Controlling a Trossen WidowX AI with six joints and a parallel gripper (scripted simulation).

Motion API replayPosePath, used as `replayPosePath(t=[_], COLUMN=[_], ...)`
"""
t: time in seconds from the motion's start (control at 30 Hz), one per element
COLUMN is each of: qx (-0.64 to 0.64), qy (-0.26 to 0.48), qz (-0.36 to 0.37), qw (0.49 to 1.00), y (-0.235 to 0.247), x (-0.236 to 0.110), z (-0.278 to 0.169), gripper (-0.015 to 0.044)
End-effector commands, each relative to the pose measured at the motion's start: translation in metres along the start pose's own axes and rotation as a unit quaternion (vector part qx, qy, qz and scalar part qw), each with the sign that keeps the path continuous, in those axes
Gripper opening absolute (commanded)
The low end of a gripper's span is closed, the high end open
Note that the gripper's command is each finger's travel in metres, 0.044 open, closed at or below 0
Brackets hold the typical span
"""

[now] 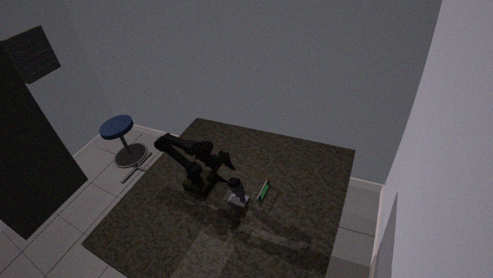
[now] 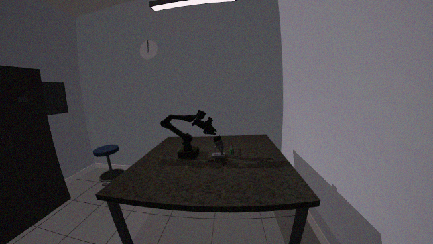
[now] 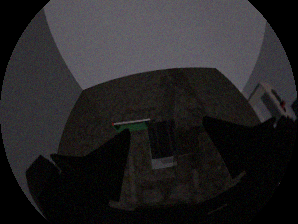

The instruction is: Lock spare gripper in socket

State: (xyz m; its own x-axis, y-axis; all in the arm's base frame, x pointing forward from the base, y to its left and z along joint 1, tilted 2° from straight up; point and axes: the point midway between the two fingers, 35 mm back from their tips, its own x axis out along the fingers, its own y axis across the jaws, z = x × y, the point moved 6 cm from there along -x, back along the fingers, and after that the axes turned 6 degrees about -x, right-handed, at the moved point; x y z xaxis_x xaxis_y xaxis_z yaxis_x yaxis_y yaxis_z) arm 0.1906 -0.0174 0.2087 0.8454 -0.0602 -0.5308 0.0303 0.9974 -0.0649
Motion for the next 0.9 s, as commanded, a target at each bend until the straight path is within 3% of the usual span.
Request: replayPosePath(t=[0.0,0.47,0.8,0.87], qx=[0.0,0.001,0.017,0.017], qy=[0.0,-0.004,0.035,0.038], qz=[0.0,-0.002,0.002,0.0], qw=[1.0,1.0,0.999,0.999], y=[-0.001,-0.002,0.047,0.059], x=[-0.005,-0.013,-0.014,-0.017], z=[0.008,0.019,0.021,0.02], gripper=[0.044,0.044,0.018,0.018])
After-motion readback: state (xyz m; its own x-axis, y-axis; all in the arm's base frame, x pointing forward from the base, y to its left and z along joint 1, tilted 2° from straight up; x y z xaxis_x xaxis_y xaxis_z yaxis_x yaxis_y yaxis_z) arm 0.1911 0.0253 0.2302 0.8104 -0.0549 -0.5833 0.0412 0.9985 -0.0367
